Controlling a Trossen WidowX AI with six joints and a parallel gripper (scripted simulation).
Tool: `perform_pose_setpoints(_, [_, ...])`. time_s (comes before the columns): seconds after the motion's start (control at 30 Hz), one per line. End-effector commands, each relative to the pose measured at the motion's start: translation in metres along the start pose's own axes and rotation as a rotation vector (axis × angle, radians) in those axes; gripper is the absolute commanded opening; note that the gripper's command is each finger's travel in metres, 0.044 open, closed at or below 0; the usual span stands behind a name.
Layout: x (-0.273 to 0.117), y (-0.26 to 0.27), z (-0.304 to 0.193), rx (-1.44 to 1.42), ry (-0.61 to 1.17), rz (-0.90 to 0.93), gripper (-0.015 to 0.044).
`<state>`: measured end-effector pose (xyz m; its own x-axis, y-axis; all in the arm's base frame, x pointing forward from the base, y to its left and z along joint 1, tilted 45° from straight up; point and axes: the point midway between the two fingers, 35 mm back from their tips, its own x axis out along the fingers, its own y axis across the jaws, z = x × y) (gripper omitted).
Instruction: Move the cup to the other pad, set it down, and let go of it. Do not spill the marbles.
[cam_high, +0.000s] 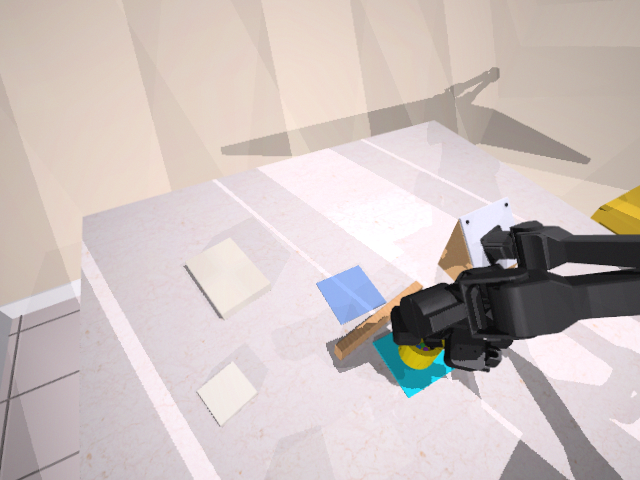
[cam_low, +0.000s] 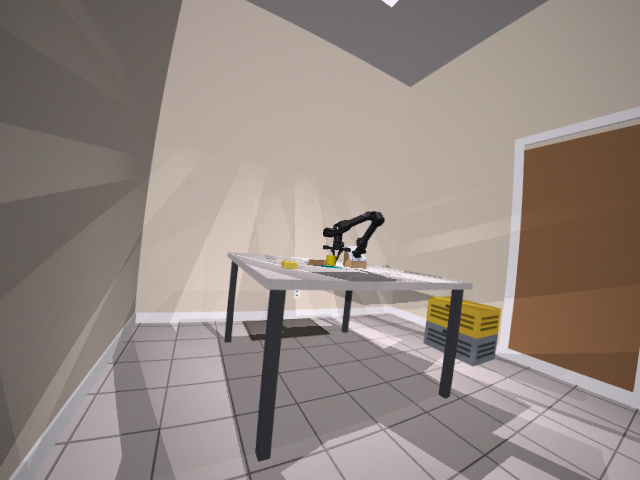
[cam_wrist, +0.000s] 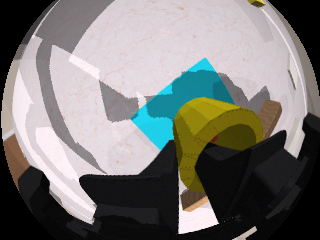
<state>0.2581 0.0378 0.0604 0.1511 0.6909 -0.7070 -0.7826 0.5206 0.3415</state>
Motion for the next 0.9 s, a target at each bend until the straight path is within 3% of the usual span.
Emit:
perform_pose_setpoints(0.0, [0.0, 0.0, 0.0, -0.002, 0.0, 0.0, 0.0])
perform_pose_setpoints(0.13, [0.0, 0.0, 0.0, -0.002, 0.0, 0.0, 0.0])
perform_pose_setpoints(0.33, [0.0, 0.0, 0.0, -0.002, 0.0, 0.0, 0.0147])
perform_pose_setpoints(0.87, [-0.013, -0.001, 0.0, 0.0, 0.001, -0.001, 0.0147])
